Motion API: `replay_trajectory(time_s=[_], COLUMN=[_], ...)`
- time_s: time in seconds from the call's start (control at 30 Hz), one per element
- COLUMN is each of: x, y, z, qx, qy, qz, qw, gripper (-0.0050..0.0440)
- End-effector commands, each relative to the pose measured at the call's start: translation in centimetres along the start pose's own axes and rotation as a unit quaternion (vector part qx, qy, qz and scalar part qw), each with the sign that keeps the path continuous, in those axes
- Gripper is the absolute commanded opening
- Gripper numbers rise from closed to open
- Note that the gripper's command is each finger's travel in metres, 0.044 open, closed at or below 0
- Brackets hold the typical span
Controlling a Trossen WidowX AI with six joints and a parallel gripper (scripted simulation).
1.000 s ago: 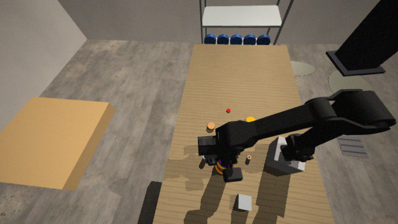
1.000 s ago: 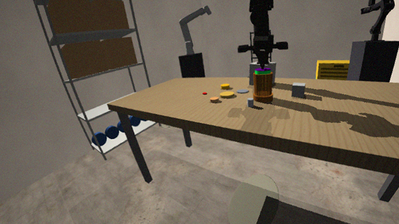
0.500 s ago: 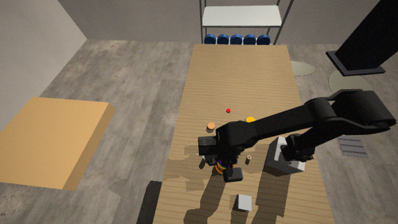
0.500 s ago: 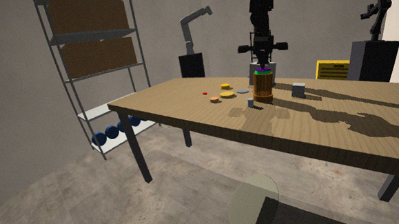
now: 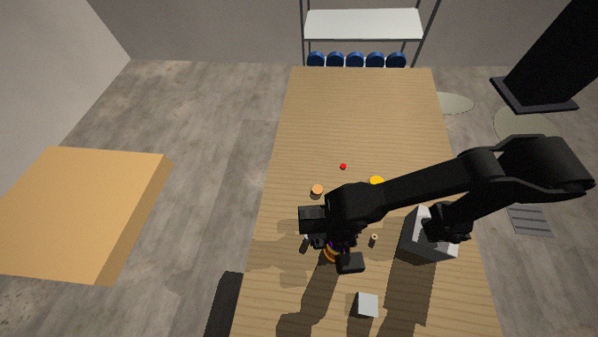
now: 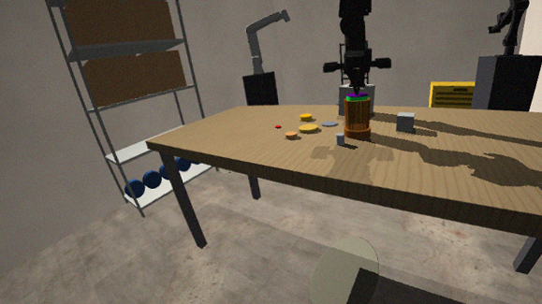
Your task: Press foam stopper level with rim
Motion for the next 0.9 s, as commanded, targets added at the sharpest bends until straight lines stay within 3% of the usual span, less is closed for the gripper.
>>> replay_trajectory(time_s=[0.0,0.87], x=[0.05,0.07], y=[0.37,0.03], z=[0.04,-0.08], qx=[-0.01,-0.01], qy=[0.0,0.0], qz=[0.0,0.0], qw=[1.0,1.0], gripper=[0.0,0.0])
Point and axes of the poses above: the point midway between the two fingers, 35 mm back from their tips, its own y axis back along the fingers, its own x axis across the jaws, z = x × y, the point moved 9 cm from there along y, back along the fingers, and after that the axes turned 7 degrees about y, right-handed, at the moved point
